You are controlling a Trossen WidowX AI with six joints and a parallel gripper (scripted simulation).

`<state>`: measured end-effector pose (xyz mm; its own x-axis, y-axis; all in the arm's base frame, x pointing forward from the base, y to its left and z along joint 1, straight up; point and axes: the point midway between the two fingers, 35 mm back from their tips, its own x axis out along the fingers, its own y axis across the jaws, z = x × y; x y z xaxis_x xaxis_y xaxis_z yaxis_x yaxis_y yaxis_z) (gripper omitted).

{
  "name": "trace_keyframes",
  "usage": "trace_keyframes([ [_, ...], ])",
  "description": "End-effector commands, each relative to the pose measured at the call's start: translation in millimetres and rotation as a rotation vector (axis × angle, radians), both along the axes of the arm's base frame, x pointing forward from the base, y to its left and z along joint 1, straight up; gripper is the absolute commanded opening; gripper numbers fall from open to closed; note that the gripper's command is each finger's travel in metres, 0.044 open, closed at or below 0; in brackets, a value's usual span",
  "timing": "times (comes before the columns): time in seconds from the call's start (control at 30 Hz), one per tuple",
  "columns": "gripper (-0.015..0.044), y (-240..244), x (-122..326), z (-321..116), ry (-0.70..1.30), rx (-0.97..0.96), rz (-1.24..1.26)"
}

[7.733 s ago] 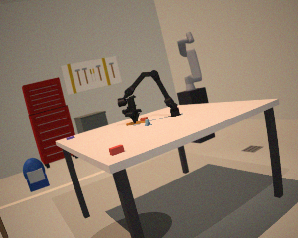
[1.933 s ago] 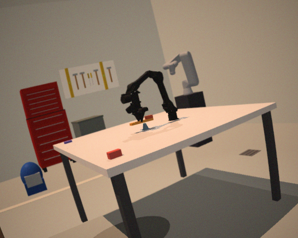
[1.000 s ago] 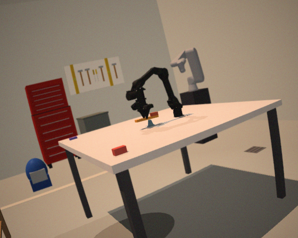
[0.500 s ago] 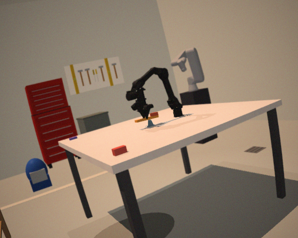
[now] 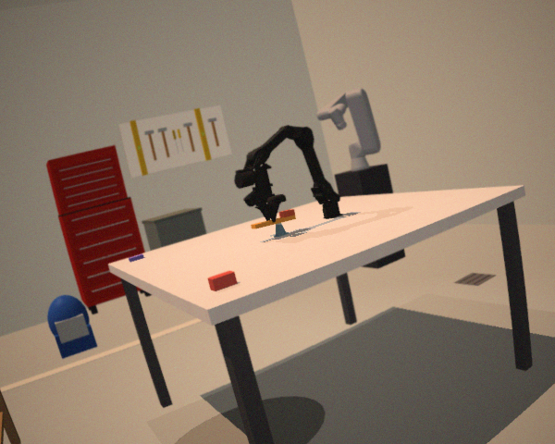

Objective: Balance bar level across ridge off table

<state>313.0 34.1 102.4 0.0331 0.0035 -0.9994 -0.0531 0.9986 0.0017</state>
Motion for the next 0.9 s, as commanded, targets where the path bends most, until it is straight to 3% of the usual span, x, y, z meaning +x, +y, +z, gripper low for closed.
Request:
trace_keyframes([
  [0.0, 0.0, 0.0, -0.8, -1.5, 0.003, 0.0, -0.003],
  [0.87, 0.0, 0.0, -0.9, -3.8, 0.003, 0.0, -0.003],
])
